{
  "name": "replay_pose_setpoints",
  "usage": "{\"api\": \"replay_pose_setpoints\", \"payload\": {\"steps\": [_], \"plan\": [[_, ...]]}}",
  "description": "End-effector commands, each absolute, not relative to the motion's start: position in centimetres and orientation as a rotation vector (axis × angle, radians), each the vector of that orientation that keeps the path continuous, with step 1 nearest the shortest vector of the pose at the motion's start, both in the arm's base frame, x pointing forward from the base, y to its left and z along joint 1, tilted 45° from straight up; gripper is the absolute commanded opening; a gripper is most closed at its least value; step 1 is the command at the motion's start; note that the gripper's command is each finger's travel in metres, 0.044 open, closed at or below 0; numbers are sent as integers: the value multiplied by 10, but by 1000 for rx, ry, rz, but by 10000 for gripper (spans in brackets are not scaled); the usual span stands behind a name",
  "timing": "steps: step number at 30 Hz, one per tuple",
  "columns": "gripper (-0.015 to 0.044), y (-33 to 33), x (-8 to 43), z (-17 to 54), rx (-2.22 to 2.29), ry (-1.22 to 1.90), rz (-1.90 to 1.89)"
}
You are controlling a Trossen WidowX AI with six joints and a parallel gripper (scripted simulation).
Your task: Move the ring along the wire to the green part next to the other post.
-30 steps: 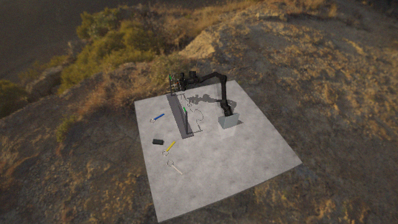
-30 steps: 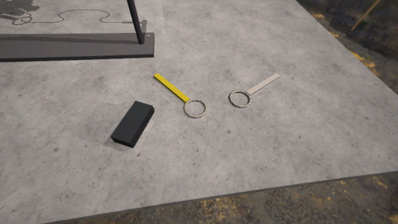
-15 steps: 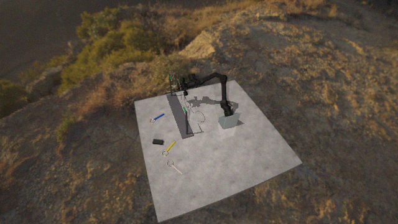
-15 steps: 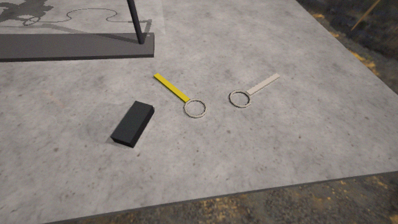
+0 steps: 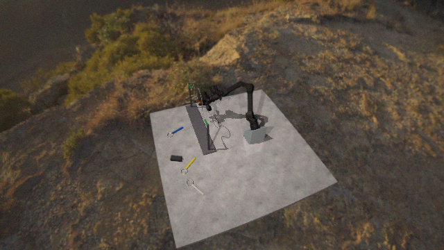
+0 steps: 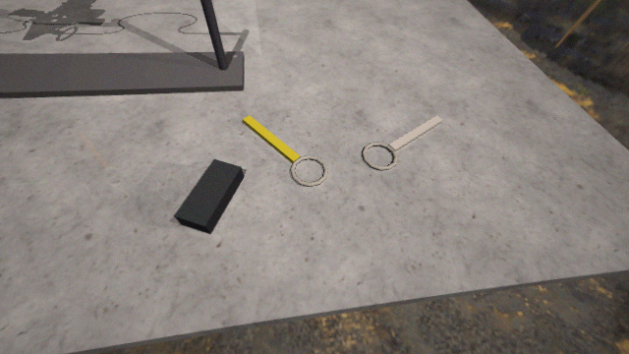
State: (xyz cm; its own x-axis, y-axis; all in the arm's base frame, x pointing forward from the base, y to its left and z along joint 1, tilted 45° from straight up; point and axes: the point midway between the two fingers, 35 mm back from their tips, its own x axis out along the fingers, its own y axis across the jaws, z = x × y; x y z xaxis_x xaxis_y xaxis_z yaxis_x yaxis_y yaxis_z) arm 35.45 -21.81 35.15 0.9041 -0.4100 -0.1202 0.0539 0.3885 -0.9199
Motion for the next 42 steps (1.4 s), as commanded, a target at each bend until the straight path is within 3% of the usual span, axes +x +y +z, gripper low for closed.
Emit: {"api": "replay_pose_setpoints", "payload": {"steps": [1, 42], "plan": [[-150, -210, 355, 336, -1042, 369, -272], [-150, -160, 355, 276, -742, 401, -183]]}}
